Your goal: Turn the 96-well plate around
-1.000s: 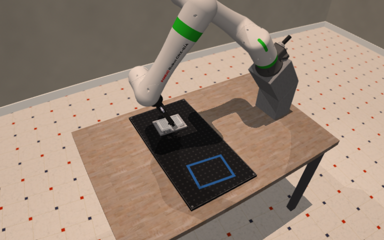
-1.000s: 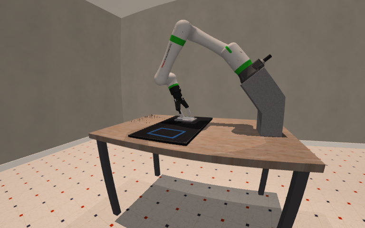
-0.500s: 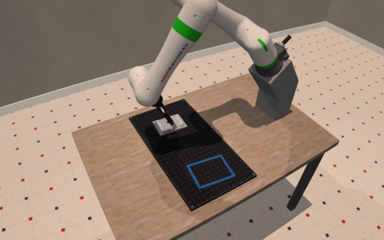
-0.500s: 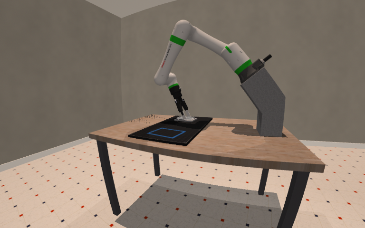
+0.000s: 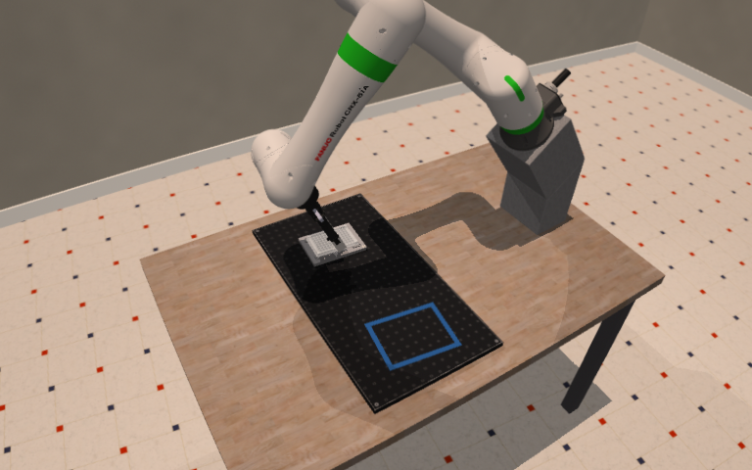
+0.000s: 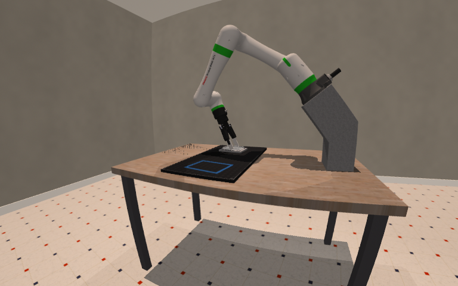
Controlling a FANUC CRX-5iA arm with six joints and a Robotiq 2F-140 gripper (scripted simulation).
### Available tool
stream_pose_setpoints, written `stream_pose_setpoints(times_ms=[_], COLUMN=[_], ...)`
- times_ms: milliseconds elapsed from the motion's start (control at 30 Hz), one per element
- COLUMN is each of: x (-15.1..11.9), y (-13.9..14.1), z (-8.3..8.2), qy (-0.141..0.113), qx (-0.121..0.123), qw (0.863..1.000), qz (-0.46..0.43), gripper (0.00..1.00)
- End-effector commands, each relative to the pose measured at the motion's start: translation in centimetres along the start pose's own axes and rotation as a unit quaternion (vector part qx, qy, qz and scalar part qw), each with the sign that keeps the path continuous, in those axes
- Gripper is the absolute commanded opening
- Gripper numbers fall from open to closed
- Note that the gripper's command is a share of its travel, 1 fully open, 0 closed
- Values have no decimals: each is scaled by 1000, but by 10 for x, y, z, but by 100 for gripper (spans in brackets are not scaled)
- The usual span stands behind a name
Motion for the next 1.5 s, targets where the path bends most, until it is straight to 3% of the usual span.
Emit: stream_pose_setpoints(times_ms=[0,433,1467], x=[0,-1,-21], y=[0,0,-2], z=[0,-1,-45], qy=[0,0,0], qx=[0,0,0], qw=[1000,1000,1000], qz=[0,0,0], gripper=[0,0,0])
Point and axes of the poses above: the point where the finger pads meet when closed, its own z axis out along the fingers, its own y axis across the jaws, x = y × z, the point moved 4 cm from there along -z, back along the fingers, and after that the axes turned 6 degrees about -z, right-handed, at the moved point
